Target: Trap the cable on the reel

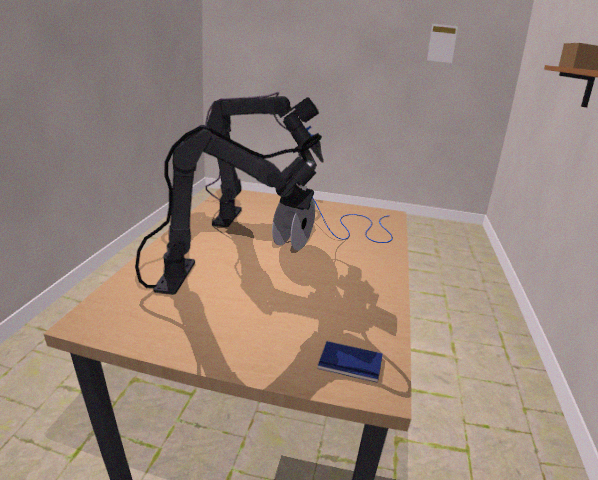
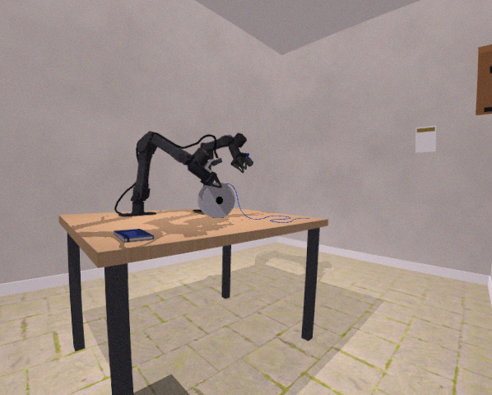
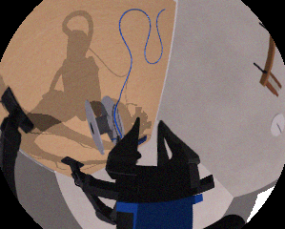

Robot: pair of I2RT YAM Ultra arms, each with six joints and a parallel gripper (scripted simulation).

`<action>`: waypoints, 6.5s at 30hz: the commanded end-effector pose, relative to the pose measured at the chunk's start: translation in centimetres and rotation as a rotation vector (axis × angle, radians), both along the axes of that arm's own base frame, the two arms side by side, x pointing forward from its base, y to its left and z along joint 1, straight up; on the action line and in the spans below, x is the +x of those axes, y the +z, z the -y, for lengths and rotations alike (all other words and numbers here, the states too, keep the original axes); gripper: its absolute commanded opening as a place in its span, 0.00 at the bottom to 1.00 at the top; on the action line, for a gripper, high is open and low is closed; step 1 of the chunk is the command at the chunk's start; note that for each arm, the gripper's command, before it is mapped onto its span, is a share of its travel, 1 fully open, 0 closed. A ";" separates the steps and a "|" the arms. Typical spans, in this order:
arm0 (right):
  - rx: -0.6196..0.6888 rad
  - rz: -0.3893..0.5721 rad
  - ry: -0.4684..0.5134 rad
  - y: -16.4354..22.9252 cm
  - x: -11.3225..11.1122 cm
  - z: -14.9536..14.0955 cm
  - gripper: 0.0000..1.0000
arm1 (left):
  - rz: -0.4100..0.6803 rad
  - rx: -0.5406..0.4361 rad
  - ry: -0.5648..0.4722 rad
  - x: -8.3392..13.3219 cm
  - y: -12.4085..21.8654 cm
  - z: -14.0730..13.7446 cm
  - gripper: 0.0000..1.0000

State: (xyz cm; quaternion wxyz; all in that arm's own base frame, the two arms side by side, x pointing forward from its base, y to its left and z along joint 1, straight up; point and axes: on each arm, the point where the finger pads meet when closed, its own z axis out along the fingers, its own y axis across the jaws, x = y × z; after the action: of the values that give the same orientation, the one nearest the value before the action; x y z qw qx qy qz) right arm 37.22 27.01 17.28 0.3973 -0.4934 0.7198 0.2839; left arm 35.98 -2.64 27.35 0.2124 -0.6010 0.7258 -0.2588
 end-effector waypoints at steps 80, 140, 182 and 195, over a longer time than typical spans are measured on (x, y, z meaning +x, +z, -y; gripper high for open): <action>0.041 0.056 -0.004 12.4 0.7 0.2 0.00 | 0.792 1.280 -0.527 2.2 12.5 -3.1 0.30; 0.026 0.047 -0.425 19.6 -1.0 9.2 0.00 | 0.829 1.393 -0.525 1.6 13.9 -3.1 0.30; 0.006 0.028 -0.924 27.4 -1.3 19.6 0.00 | 0.829 1.393 -0.525 1.6 13.9 -3.1 0.30; 0.009 0.033 -1.006 29.1 -1.5 21.4 0.00 | 0.829 1.393 -0.525 1.6 13.9 -3.1 0.30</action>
State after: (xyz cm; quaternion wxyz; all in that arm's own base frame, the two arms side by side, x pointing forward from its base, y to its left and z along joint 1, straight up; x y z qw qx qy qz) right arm 35.75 6.41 44.30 0.4746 -0.1071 0.8718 0.0567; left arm 38.35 0.03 39.93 0.6981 -0.0003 0.7160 -0.0021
